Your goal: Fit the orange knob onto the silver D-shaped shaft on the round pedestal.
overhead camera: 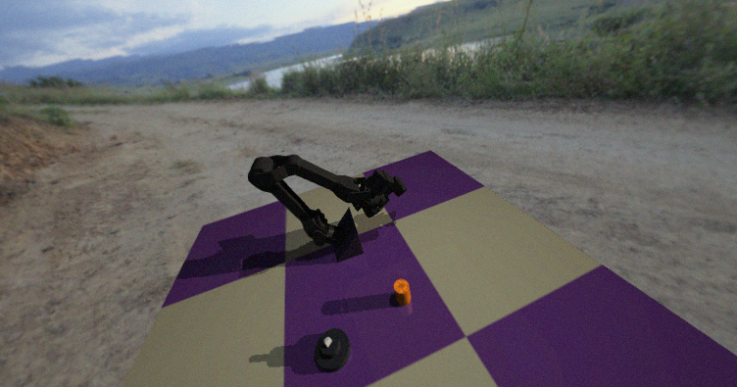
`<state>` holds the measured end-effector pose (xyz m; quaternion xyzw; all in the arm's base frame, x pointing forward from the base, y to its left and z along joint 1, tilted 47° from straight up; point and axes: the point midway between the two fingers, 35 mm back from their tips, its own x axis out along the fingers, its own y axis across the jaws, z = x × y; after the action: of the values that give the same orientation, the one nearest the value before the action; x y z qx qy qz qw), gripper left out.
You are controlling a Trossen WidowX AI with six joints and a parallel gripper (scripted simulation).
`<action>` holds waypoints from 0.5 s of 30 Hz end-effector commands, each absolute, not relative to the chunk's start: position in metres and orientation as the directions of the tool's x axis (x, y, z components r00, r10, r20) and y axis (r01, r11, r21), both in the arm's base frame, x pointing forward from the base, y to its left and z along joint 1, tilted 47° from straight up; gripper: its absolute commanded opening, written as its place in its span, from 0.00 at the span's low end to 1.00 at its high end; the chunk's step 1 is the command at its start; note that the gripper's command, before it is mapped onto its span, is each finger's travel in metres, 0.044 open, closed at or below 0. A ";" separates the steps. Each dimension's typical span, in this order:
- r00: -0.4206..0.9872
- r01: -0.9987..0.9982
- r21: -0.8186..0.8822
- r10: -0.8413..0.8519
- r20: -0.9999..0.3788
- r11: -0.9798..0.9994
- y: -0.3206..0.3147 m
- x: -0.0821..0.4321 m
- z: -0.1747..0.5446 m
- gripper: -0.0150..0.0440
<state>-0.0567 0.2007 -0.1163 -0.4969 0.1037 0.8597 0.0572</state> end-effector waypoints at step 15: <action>-0.386 -0.915 0.402 -0.262 -0.885 -0.009 0.214 -0.061 -0.129 1.00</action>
<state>-0.0587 0.2117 -0.1227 -0.4855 0.4509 0.7206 0.2043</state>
